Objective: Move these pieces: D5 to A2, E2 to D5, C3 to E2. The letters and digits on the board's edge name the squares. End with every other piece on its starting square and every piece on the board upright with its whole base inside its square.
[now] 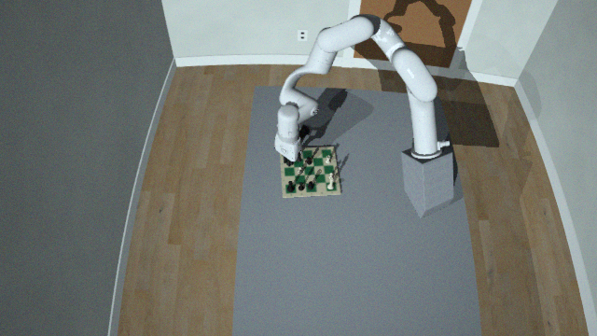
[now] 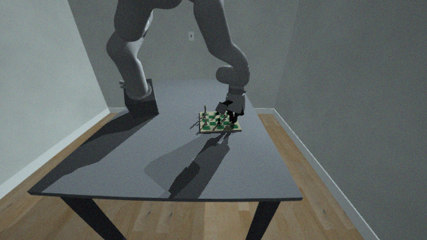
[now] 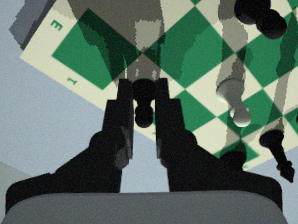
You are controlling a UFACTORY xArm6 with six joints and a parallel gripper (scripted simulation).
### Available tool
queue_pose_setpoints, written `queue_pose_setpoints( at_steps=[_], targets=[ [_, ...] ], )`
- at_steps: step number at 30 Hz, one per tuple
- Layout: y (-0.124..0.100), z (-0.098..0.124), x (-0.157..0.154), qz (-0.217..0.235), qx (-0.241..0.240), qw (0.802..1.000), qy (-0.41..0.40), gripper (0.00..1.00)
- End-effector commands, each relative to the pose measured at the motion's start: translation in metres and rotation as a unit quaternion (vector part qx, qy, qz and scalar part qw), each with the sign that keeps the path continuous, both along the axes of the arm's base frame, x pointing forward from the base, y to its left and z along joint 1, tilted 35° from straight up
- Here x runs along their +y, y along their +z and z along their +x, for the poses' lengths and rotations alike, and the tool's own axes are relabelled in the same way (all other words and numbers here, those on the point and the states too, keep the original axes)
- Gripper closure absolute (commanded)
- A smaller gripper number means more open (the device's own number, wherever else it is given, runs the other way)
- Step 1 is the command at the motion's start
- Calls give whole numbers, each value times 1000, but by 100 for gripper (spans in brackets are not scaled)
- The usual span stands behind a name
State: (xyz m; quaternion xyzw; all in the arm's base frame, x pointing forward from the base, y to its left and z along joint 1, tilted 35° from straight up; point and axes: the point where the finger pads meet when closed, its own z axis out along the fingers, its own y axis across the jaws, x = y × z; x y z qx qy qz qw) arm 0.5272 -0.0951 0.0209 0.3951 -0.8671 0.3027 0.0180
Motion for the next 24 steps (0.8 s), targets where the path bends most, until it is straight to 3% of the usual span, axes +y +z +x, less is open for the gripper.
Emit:
queue_pose_setpoints(
  at_steps=[1,2,3,5,6,24],
  targets=[
    [1,1,1,0,-2,1000,1,79],
    [1,1,1,0,-2,1000,1,79],
    [1,1,1,0,-2,1000,1,73],
    [1,1,1,0,-2,1000,1,73],
    [1,1,1,0,-2,1000,1,66],
    [10,-1,6,0,-2,1000,1,66]
  ],
)
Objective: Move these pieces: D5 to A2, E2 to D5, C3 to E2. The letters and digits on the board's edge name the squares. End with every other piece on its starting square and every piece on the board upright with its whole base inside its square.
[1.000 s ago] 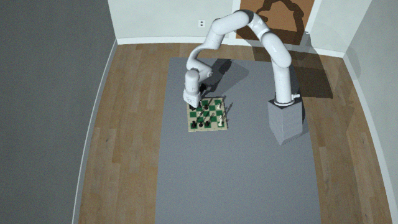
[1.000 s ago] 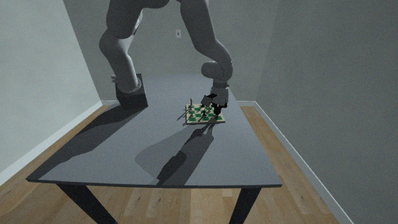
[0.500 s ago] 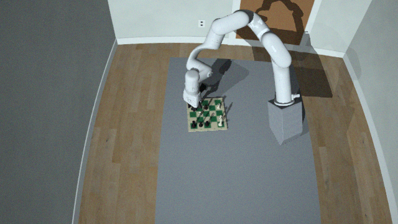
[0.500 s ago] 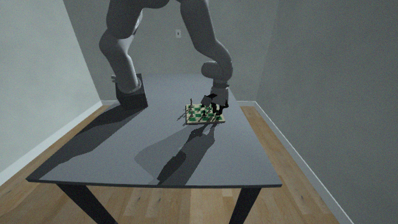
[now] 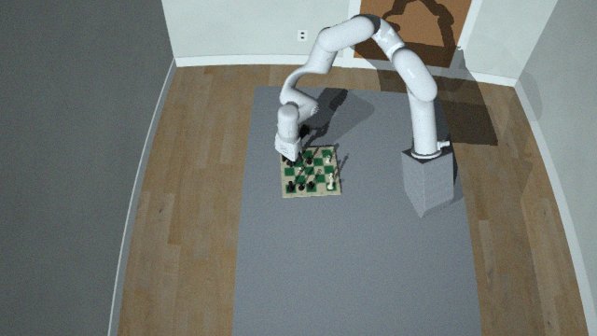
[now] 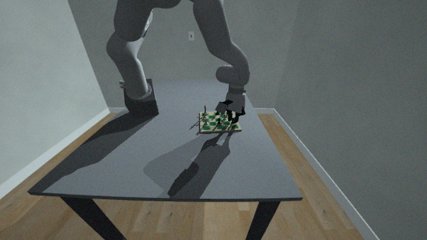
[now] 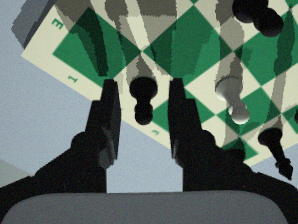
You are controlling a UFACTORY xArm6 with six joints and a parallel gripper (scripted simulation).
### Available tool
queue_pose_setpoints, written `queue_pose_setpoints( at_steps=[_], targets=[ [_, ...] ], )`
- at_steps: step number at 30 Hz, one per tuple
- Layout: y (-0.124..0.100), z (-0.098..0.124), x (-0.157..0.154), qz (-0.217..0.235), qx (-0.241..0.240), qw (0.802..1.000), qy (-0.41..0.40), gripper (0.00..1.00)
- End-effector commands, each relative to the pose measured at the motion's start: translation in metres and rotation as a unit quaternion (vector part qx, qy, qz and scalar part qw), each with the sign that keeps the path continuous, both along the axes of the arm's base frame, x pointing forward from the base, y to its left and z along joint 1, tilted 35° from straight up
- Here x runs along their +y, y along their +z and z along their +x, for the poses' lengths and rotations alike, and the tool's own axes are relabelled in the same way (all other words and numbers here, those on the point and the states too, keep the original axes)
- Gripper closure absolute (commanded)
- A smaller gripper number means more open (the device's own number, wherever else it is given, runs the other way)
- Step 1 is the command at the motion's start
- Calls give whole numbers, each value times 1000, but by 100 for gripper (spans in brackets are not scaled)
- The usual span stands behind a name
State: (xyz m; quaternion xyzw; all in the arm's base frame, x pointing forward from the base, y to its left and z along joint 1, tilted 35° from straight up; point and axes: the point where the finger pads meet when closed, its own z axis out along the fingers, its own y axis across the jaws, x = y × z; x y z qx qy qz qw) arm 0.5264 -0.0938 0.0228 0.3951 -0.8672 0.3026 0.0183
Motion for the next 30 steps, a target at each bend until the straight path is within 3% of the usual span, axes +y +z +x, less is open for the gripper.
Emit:
queue_pose_setpoints(
  at_steps=[1,5,17,26,27,30],
  targets=[
    [11,-1,7,0,-2,1000,1,66],
    [18,-3,11,0,-2,1000,1,66],
    [66,-15,43,0,-2,1000,1,66],
    [73,-17,48,0,-2,1000,1,66],
    [73,-17,48,0,-2,1000,1,0],
    [73,-17,48,0,-2,1000,1,0]
  ],
)
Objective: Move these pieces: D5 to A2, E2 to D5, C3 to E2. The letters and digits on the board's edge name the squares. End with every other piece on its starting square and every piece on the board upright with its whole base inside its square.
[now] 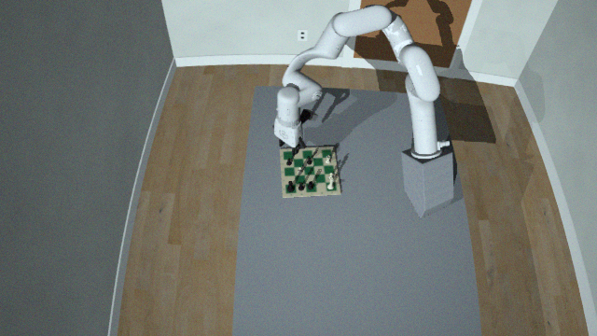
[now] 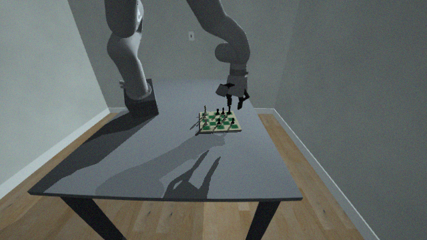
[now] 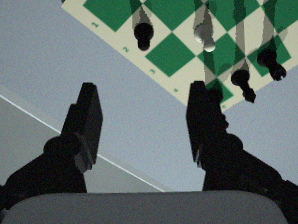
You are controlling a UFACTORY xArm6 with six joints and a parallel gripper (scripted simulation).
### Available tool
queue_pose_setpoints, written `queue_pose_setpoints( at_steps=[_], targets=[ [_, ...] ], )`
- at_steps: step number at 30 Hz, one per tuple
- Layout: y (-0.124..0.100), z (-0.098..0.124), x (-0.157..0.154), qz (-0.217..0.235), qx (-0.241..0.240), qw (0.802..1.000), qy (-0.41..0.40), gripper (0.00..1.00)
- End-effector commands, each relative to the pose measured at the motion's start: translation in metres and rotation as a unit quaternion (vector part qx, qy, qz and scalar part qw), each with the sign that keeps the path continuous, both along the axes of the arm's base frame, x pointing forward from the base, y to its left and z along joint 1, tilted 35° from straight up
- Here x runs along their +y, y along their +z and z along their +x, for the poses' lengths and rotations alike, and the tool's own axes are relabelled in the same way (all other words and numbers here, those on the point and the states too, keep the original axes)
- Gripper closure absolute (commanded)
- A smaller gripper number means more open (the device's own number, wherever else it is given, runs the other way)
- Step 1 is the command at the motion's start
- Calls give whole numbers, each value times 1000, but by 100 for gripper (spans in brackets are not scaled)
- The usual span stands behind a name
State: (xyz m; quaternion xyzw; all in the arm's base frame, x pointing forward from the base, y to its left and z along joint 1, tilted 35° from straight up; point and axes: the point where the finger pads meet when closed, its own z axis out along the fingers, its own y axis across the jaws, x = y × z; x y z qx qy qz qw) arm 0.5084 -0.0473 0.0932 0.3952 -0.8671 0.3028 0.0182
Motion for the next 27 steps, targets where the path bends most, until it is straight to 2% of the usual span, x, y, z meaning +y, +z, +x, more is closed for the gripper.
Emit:
queue_pose_setpoints(
  at_steps=[1,19,27],
  targets=[
    [2,1,1,0,-2,1000,1,0],
    [3,1,2,0,-2,1000,1,0],
    [12,-2,8,0,-2,1000,1,0]
  ],
)
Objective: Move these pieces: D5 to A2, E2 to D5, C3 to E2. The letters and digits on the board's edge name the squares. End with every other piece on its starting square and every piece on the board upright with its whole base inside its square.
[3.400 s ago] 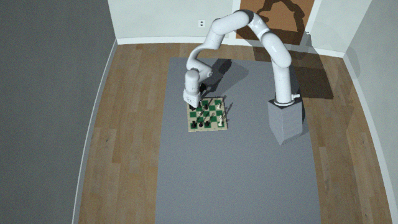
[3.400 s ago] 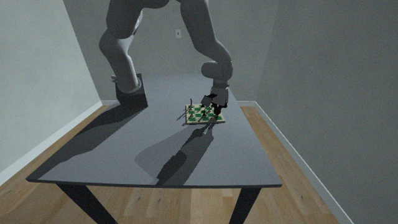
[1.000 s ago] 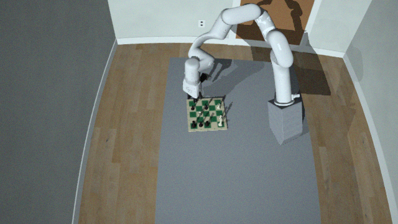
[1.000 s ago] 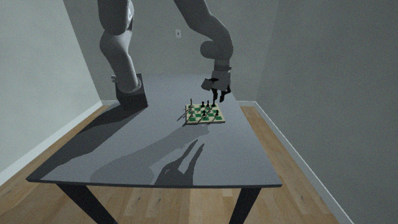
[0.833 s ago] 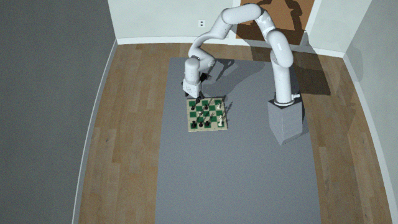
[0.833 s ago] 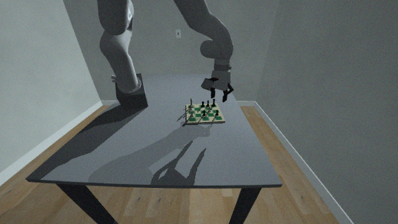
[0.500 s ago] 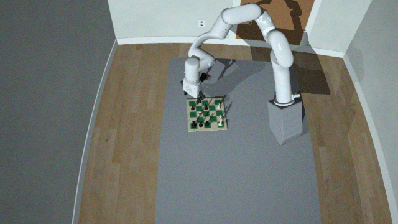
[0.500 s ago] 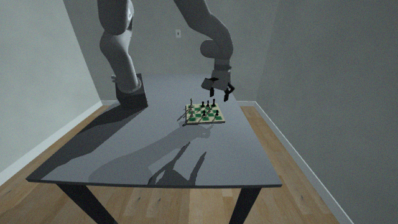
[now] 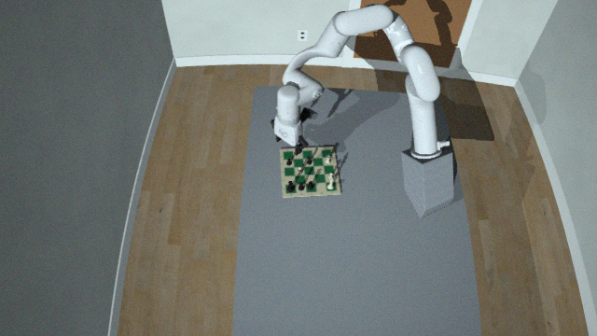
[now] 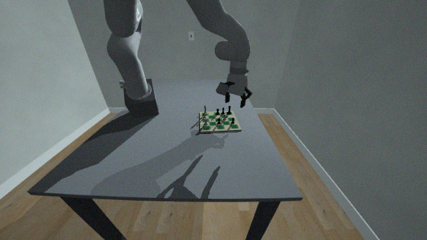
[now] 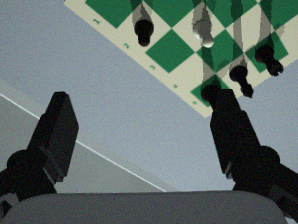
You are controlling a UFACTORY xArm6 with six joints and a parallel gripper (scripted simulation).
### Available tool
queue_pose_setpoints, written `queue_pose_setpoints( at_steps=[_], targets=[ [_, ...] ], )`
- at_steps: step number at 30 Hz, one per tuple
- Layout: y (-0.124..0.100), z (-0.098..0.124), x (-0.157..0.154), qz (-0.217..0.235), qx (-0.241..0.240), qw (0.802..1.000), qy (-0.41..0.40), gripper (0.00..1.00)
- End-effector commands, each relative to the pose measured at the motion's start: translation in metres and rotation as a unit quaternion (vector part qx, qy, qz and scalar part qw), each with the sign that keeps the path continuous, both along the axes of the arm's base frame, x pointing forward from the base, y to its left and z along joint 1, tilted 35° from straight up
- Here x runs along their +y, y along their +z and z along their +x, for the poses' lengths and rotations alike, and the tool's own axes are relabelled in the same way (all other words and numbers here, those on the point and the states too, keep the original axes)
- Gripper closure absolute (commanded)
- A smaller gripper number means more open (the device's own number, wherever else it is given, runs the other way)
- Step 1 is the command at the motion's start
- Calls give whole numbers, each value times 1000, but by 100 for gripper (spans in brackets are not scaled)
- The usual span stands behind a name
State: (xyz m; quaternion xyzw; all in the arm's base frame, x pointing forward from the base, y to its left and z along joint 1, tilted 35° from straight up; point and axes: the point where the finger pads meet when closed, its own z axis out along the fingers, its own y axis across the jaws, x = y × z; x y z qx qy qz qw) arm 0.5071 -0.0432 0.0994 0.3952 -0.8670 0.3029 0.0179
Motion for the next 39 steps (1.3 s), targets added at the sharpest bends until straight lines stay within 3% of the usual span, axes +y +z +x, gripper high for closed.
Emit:
queue_pose_setpoints(
  at_steps=[1,14,39],
  targets=[
    [9,-1,6,0,-1,1000,1,0],
    [53,-13,35,0,-1,1000,1,0],
    [58,-14,38,0,-1,1000,1,0]
  ],
)
